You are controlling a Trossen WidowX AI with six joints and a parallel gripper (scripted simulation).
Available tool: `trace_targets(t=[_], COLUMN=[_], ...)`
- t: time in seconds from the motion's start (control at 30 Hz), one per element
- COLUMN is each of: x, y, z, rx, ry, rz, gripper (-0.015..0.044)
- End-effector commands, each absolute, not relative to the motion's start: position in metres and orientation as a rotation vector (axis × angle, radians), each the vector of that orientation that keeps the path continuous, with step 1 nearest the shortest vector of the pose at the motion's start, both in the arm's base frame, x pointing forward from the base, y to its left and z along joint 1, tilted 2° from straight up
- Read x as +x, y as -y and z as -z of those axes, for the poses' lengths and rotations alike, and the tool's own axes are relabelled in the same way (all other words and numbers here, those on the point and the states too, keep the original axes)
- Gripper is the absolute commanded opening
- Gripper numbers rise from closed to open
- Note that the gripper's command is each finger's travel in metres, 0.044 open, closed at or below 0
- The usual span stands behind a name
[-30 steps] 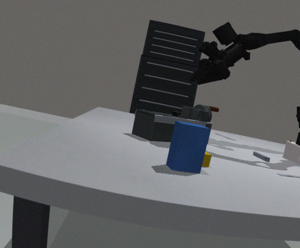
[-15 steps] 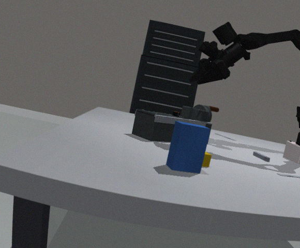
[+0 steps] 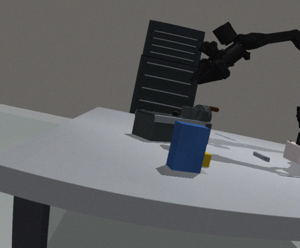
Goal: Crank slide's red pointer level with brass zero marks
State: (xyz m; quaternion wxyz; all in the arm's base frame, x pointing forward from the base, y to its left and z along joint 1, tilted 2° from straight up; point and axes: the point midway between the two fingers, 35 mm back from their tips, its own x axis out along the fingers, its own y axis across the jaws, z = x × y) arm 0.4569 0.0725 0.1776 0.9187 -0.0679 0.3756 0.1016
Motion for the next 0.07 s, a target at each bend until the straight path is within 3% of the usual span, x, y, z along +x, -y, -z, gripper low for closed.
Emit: trace_targets(t=[0.0, 0.03], x=[0.4566, 0.4566], y=[-0.0728, -0.0728], z=[-0.1795, -0.1795], rx=[-0.142, -0.142], ry=[-0.768, -0.768], rz=[-0.213, -0.213], gripper=[0.044, 0.044])
